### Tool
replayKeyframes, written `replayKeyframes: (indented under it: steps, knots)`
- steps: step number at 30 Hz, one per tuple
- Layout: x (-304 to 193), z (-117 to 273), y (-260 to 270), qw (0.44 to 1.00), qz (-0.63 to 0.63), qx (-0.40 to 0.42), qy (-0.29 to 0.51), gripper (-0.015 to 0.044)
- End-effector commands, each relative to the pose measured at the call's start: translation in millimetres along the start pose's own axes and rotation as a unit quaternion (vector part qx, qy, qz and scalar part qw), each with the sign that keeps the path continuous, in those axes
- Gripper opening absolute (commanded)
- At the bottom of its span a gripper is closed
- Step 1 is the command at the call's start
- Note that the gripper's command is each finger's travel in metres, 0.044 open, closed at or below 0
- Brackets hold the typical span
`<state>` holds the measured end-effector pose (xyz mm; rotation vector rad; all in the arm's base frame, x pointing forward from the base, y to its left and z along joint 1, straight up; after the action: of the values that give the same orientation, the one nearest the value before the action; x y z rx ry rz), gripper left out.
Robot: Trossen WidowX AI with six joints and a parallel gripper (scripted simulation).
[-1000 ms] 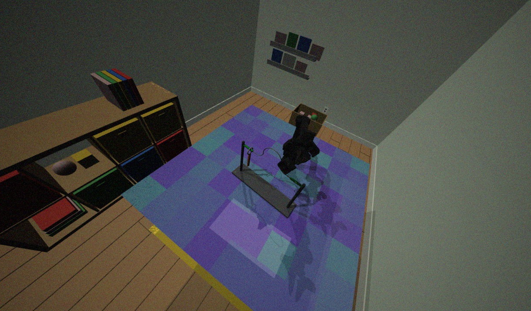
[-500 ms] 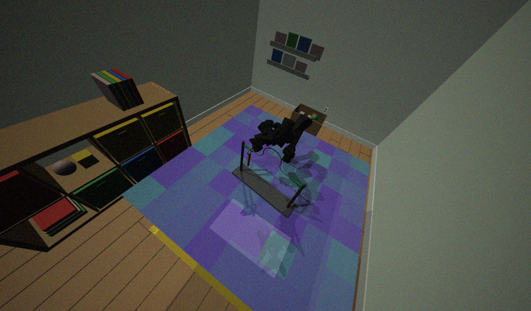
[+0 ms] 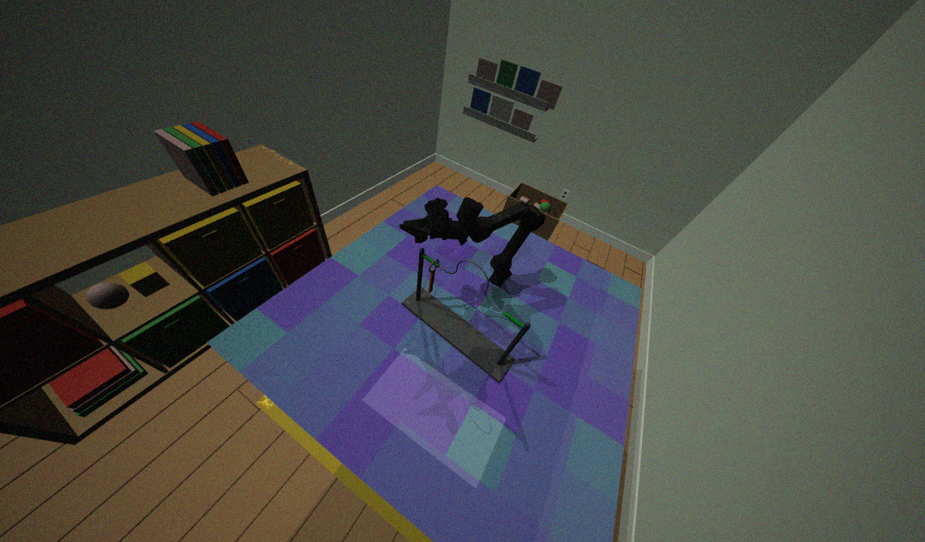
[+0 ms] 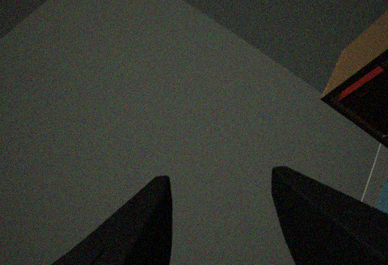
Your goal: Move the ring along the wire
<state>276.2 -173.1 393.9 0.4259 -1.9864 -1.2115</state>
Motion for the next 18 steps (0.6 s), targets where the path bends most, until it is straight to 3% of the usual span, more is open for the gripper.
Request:
replayKeyframes:
  steps: [1, 18]
  knots:
    - [8.7, -0.8, -28.9, 0.999, 0.042, -0.027, 0.008, 0.0160]
    - [54.7, 32.2, -153.6, 0.969, 0.205, -0.125, 0.062, 0.0160]
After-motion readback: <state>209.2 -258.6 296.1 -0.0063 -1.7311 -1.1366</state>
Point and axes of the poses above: the point midway between the two fingers, 35 mm back from their tips, its own z axis back along the fingers, its own y axis across the jaws, x = y × z, the point moved 9 cm from there along z, back along the fingers, and after that the axes turned 10 degrees about -z, right-handed, at the moved point
